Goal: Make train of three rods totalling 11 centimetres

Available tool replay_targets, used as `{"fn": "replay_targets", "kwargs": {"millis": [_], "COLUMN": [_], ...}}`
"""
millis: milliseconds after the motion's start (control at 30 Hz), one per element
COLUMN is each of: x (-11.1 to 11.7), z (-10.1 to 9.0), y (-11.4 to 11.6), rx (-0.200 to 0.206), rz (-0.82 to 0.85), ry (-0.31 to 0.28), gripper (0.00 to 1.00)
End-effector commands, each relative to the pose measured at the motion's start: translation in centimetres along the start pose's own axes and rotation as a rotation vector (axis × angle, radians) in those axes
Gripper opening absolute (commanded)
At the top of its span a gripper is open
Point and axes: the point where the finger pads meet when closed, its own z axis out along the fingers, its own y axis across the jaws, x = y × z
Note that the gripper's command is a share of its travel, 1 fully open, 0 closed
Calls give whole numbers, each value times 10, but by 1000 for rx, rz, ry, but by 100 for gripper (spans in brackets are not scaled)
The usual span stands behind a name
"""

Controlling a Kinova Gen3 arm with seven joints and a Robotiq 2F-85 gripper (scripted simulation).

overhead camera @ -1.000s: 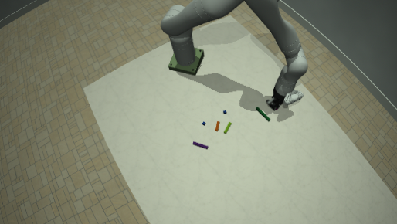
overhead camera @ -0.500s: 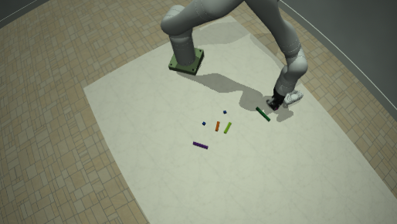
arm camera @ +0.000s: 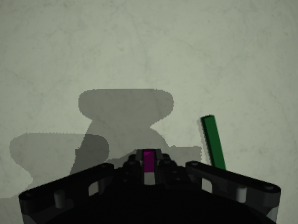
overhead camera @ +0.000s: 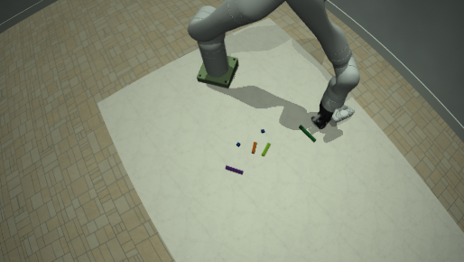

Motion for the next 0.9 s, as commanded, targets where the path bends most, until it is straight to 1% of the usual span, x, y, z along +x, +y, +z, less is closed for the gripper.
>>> {"fn": "replay_targets", "kwargs": {"millis": [0, 67, 167, 367, 467, 533, 667, 867], "x": [1, 1, 1, 0, 0, 0, 0, 0], "z": [-2, -7, -22, -67, -86, -86, -99, -100], "y": [0, 0, 0, 0, 0, 0, 0, 0], "rx": [1, 1, 1, 1, 1, 1, 1, 1], "rz": [0, 0, 0, 0, 0, 0, 0, 0], "ry": [2, 2, 2, 2, 2, 2, 2, 2], "gripper": [5, 5, 5, 5, 5, 5, 5, 5]}}
